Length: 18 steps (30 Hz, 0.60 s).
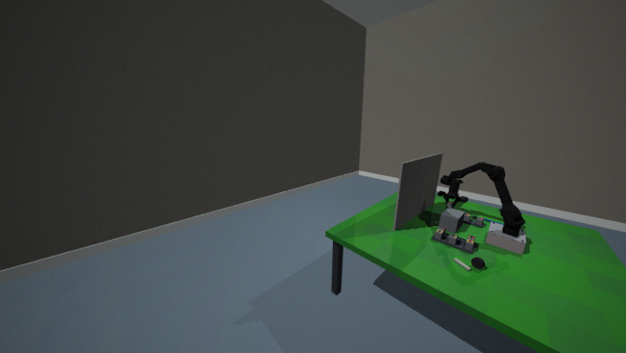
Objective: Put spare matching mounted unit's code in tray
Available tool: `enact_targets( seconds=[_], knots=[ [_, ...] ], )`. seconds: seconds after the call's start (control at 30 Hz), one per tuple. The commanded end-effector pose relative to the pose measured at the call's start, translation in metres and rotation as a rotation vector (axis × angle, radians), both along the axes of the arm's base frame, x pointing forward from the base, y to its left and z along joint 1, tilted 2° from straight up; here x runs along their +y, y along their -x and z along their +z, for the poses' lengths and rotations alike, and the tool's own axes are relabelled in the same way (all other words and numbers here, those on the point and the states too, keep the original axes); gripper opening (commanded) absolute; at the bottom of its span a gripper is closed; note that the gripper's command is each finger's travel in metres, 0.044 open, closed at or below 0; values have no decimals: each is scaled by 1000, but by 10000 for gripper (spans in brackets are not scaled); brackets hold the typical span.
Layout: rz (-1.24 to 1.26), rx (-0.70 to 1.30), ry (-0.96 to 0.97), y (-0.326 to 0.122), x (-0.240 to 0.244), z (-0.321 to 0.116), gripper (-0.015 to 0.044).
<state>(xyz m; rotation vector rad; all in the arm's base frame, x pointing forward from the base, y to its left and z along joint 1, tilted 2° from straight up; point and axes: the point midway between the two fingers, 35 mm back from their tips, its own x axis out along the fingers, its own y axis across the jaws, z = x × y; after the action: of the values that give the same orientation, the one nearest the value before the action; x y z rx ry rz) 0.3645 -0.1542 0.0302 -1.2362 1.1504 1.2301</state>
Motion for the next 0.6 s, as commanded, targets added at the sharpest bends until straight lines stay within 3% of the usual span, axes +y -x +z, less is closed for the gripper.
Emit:
enact_targets(
  seconds=[0.0, 0.57],
  knots=[
    [0, 13, -2, 3, 1, -8, 0],
    [0, 13, -2, 4, 2, -23, 0]
  ],
)
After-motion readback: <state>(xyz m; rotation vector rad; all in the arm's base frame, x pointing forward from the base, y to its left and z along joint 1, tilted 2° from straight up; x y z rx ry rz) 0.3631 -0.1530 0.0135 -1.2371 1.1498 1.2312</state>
